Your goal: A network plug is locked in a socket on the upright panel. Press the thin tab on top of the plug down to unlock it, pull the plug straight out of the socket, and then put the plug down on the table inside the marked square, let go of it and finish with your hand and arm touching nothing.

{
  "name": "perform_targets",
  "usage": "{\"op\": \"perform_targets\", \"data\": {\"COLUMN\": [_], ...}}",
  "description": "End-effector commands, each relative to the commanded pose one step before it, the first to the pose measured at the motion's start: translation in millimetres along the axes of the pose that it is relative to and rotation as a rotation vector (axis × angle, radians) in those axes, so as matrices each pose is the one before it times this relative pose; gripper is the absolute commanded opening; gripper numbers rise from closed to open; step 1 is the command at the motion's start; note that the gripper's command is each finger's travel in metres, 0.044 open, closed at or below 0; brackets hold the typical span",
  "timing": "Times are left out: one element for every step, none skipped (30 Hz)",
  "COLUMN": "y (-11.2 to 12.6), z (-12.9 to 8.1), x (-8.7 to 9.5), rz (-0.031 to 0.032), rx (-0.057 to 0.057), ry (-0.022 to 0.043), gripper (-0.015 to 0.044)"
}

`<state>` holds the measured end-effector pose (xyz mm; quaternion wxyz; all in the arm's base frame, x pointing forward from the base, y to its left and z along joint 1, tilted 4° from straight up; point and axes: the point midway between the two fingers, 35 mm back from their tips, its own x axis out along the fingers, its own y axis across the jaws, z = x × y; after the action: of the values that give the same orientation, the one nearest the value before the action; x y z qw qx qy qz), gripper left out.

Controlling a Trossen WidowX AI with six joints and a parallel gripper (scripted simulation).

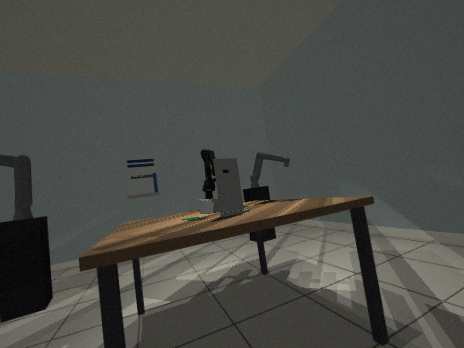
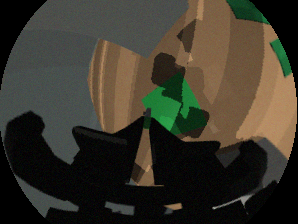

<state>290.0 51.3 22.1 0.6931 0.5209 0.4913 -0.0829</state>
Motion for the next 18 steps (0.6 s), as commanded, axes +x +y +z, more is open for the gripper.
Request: {"op": "perform_targets", "data": {"y": [-5.90,-0.53,-0.53,-0.54,-0.54,-0.54,-0.55,-0.55,-0.55,-0.56,-0.56,-0.56,-0.57,-0.57,-0.57,-0.58,-0.58,-0.58], "z": [-0.43,0.07,0.07,0.06,0.06,0.06,0.05,0.05,0.04,0.04,0.03,0.03,0.03,0.02,0.02,0.01,0.01,0.00], "x": [5.84,0.91,0.91,0.90,0.90,0.90,0.89,0.89,0.88,0.88,0.87,0.87,0.87,0.86,0.86,0.85,0.85,0.85], "rz": [-0.01265,0.00000,0.00000,0.00000,0.00000,0.00000,-0.00001,-0.00001,-0.00001,-0.00001,-0.00001,-0.00001,-0.00001,-0.00001,-0.00001,-0.00001,-0.00001,-0.00001], "rx": [-0.0012,0.0000,0.0000,0.0000,0.0000,0.0000,0.0000,0.0000,0.0000,0.0000,0.0000,0.0000,0.0000,0.0000,0.0000,0.0000,0.0000,0.0000], "ry": [0.00339,0.00001,0.00001,0.00001,0.00001,0.00001,0.00001,0.00001,0.00001,0.00001,0.00001,0.00001,0.00001,0.00001,0.00001,0.00001,0.00001,0.00001], "gripper": [0.0000,0.0000,0.0000,0.0000,0.0000,0.0000,0.0000,0.0000,0.0000,0.0000,0.0000,0.0000,0.0000,0.0000,0.0000,0.0000,0.0000,0.0000]}}
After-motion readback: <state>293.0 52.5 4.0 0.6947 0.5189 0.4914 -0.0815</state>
